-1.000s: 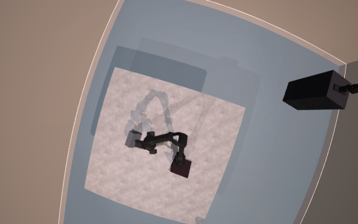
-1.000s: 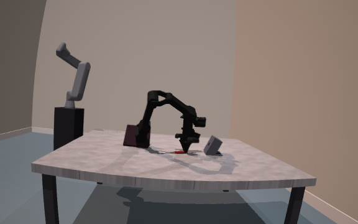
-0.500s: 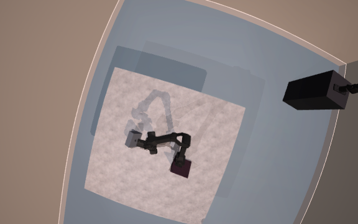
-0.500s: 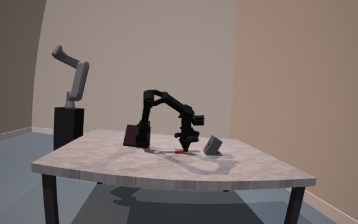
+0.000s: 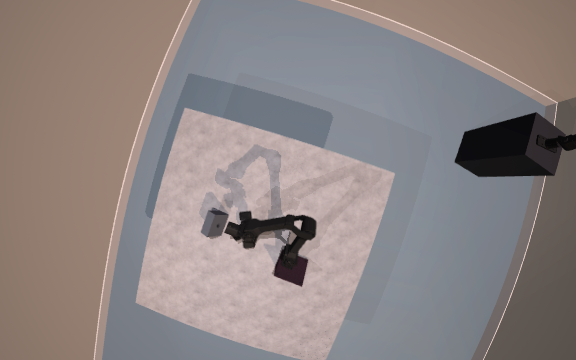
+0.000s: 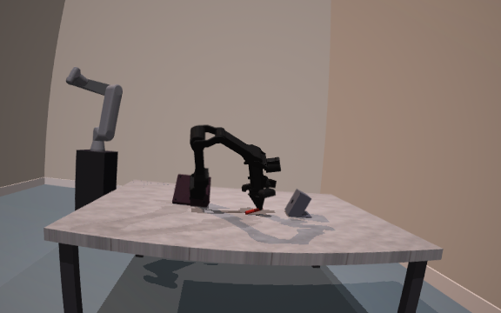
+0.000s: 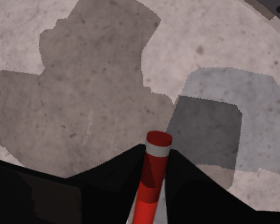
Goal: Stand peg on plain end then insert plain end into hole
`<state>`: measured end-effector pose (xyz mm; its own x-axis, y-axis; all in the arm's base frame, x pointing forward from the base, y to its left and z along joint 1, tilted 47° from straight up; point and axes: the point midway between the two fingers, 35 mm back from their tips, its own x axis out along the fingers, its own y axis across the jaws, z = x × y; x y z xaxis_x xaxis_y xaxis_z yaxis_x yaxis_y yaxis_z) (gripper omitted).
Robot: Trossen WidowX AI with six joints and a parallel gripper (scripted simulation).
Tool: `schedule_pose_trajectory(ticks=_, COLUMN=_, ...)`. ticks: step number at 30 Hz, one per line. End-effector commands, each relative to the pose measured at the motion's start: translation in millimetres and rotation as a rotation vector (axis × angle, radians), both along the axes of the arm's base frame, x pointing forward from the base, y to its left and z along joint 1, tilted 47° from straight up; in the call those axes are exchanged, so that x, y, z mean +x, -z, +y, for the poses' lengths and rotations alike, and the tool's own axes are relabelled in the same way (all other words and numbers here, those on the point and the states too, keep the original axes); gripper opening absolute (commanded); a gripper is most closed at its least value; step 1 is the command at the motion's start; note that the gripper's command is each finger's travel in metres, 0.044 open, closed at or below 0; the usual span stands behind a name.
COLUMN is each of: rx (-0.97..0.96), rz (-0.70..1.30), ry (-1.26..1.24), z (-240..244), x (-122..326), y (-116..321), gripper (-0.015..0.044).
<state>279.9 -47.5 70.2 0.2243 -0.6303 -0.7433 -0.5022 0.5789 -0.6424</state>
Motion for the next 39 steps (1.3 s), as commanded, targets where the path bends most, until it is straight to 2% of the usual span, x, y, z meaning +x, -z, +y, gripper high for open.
schedule_pose_trajectory(ticks=1, rx=0.021, rz=-0.022, ry=-0.029, z=1, x=-3, y=-2, gripper=0.0051)
schedule_pose_trajectory(ticks=39, rx=0.187, rz=-0.211, ry=-0.242, z=5, x=-21, y=-20, gripper=0.0051)
